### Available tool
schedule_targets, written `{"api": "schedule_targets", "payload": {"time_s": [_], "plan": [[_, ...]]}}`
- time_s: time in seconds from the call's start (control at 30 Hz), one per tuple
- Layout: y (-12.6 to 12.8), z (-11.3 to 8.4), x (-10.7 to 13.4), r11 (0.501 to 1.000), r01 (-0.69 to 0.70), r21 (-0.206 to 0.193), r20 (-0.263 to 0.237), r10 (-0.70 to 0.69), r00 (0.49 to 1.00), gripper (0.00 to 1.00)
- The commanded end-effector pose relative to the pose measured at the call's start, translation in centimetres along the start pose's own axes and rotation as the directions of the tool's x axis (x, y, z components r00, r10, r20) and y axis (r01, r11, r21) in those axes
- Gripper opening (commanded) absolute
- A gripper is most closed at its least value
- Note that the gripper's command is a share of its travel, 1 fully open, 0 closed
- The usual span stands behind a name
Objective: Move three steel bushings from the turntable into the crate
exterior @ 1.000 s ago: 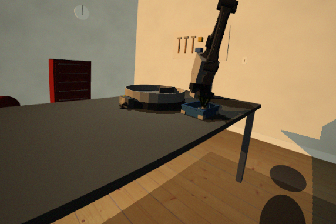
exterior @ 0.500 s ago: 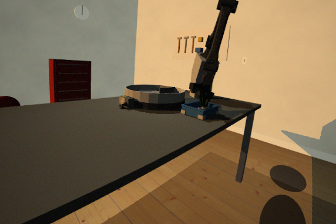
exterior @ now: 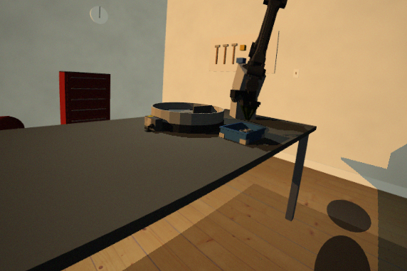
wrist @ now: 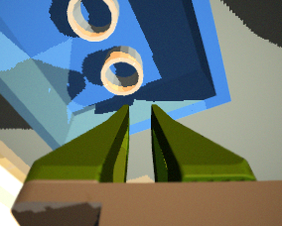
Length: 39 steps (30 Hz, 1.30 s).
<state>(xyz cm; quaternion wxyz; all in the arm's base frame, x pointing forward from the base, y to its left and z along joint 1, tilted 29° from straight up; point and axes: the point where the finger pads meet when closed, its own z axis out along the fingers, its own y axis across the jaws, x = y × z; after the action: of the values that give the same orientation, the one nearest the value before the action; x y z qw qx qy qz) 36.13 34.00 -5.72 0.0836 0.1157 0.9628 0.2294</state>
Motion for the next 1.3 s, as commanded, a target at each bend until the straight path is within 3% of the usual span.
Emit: {"api": "schedule_targets", "payload": {"time_s": [0.0, 0.47, 1.27], "plan": [[0.6, -3.0, -1.0, 1.0, 0.006, -0.021, 0.019, -0.005, 1.0, 0.14], [0.7, -6.2, -1.0, 1.0, 0.007, -0.024, 0.022, -0.006, 1.0, 0.14], [0.9, -6.3, -0.9, 1.0, 0.007, -0.029, 0.024, -0.007, 1.0, 0.14]]}}
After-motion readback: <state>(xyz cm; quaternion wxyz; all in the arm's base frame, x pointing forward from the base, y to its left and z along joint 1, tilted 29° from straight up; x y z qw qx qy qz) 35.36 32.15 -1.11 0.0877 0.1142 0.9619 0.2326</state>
